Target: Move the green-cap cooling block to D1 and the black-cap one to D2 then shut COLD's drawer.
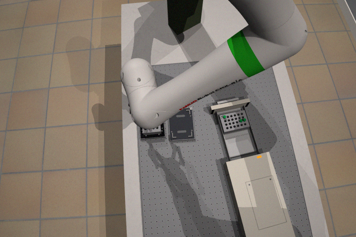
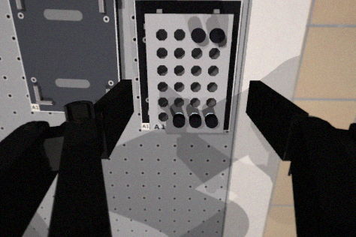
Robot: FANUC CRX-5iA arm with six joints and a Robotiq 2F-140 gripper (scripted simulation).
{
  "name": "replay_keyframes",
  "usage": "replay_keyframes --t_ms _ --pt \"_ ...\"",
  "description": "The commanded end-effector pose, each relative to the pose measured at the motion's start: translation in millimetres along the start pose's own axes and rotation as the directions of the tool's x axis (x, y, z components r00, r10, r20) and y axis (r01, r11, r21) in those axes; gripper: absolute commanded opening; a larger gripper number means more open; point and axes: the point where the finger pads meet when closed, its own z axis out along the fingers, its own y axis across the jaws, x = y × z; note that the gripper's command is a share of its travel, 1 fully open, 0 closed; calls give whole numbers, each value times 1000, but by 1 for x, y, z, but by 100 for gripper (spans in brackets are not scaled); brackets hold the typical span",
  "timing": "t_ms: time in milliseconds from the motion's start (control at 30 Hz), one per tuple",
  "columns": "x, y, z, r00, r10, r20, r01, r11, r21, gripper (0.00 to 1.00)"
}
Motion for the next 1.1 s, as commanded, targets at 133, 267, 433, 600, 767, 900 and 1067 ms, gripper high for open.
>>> replay_keyframes --t_ms 133,267,433,600,767,900,1067 --pt "0 1 -7 1000 0 -1 0 1000 -1 66" --pt "0 1 -13 1000 0 -1 0 1000 -1 66" --pt "0 1 -19 1000 0 -1 0 1000 -1 66" --pt "0 1 -26 1000 0 -1 0 1000 -1 66" --pt "0 1 -30 1000 0 -1 0 1000 -1 66" --pt "0 1 -35 1000 0 -1 0 1000 -1 66" --pt "1 -4 -39 1000 -27 -1 27 1000 -1 66"
